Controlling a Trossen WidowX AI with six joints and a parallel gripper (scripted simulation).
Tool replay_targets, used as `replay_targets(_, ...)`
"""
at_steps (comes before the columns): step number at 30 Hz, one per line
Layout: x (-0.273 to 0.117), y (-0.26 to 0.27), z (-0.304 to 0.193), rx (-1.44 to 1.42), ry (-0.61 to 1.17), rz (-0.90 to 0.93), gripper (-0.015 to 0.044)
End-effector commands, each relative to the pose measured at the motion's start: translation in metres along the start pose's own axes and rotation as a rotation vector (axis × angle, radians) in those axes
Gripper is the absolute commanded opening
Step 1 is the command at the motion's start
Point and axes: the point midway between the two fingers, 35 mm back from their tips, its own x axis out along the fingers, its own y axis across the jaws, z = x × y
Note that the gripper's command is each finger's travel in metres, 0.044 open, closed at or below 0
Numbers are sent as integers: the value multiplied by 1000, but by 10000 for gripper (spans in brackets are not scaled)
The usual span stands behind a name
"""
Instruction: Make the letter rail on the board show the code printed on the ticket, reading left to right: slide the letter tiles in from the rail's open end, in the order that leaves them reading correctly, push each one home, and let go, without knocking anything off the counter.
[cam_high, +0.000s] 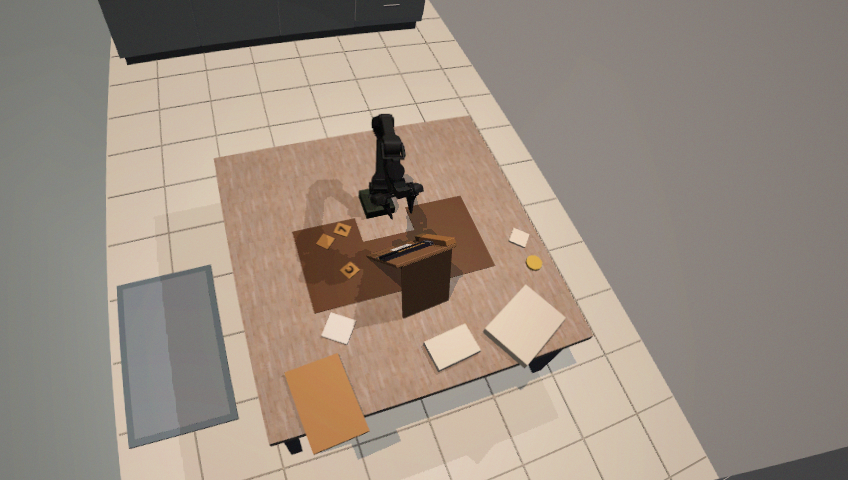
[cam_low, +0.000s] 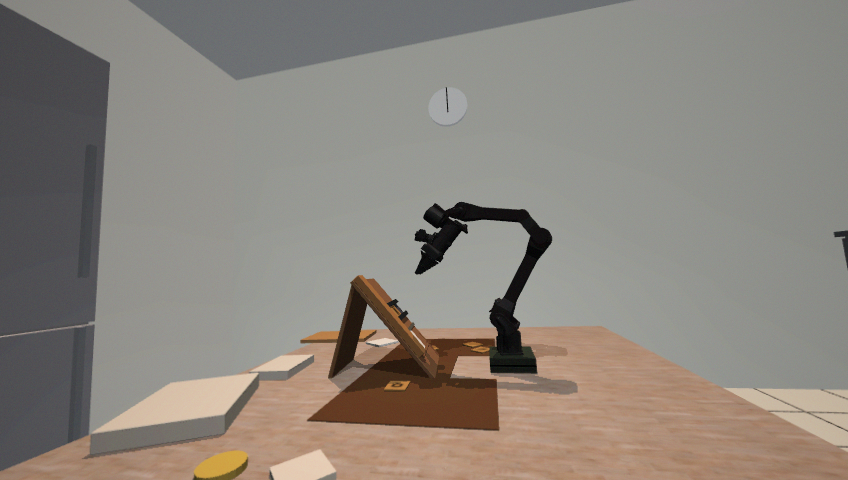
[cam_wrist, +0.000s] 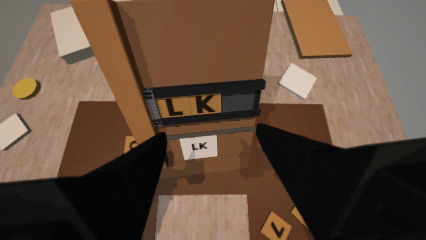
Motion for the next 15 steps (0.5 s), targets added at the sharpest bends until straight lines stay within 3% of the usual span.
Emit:
replay_targets(1,-25,13,-13,-3,-145,10,440)
replay_targets(15,-30,15,-15,-6,-171,11,440)
